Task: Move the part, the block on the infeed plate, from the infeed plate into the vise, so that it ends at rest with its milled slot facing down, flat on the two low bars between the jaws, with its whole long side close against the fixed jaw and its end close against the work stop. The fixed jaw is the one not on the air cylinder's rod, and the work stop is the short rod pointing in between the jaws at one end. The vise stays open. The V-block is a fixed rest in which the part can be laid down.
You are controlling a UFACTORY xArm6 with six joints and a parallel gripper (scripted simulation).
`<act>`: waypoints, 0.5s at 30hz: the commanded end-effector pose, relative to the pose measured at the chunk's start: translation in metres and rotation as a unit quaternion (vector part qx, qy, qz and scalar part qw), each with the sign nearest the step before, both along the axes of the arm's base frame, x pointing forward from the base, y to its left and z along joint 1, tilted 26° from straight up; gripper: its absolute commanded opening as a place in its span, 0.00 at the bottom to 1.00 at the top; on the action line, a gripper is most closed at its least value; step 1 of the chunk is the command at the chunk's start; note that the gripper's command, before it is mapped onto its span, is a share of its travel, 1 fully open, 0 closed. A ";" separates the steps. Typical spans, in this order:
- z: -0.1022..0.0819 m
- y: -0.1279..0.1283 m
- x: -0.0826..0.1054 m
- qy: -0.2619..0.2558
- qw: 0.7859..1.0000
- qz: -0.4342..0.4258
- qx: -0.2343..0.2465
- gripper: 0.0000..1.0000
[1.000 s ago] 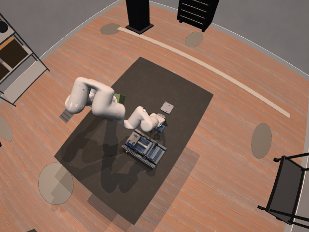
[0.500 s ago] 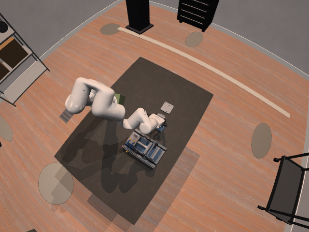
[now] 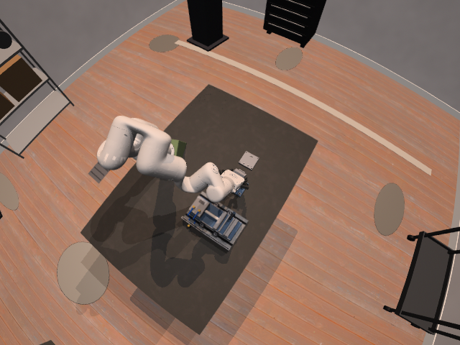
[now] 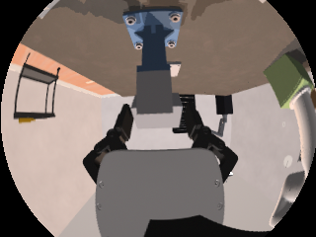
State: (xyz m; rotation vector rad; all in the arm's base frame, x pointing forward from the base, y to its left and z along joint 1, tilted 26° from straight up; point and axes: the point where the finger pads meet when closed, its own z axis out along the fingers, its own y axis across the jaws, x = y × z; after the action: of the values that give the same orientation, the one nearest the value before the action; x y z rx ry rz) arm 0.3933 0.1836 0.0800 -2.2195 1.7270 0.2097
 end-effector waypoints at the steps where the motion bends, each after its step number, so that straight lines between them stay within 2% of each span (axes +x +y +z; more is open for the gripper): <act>1: 0.001 0.000 0.001 0.000 1.000 0.001 0.007 0.89; 15: 0.001 0.000 0.001 0.002 1.000 0.003 0.018 0.89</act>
State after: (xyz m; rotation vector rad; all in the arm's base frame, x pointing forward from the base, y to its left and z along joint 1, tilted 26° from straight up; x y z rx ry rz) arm 0.3934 0.1833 0.0798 -2.2052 1.7114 0.2421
